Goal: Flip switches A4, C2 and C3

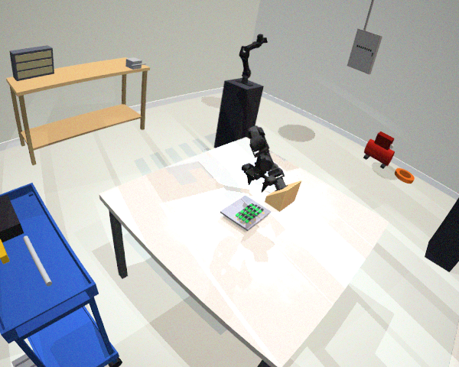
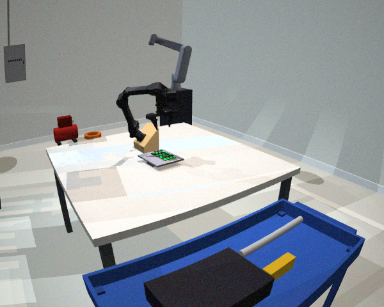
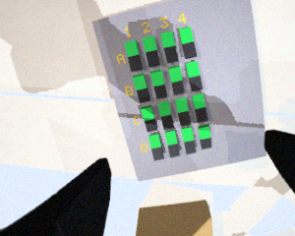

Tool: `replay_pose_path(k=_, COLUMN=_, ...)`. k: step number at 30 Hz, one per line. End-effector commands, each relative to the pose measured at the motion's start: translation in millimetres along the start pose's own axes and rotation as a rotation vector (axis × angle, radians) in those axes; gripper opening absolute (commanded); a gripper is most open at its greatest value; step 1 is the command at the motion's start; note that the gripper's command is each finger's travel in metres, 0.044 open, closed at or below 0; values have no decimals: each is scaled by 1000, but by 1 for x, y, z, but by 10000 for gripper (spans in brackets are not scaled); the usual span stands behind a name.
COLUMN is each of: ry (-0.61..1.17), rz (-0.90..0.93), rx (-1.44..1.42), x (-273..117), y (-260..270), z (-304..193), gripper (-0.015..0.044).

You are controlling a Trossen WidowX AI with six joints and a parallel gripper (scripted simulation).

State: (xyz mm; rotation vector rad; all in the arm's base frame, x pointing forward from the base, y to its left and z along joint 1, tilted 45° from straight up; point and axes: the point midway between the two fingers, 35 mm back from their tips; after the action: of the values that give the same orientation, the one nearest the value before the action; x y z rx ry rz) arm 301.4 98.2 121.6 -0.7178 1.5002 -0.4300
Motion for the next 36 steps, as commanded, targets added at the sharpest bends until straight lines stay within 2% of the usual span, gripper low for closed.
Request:
replay_pose_path(k=1, ry=2, rz=-1, rx=-2, x=3, y=-1, z=1, gripper=374)
replay_pose_path(k=8, ry=70, rz=-32, rx=-56, x=95, y=-41, z=31, gripper=190)
replay_pose_path(k=15, ry=71, rz=-33, rx=-58, x=100, y=-42, z=32, gripper=6)
replay_pose_path(k=19, ry=48, rz=-39, rx=-58, x=131, y=-43, z=29, gripper=0)
replay_pose_path(k=36, ry=47, rz=-41, rx=-58, x=153, y=-44, z=27, gripper=0)
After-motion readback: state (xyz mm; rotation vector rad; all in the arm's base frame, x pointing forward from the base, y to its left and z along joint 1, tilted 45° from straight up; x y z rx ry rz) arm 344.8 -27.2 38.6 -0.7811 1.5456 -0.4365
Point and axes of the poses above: the point midway between the two fingers, 35 mm back from their tips, its own x axis out along the fingers, its own y axis across the jaws, z = x × y, and after that the axes turned 13 degrees about -x, right-handed
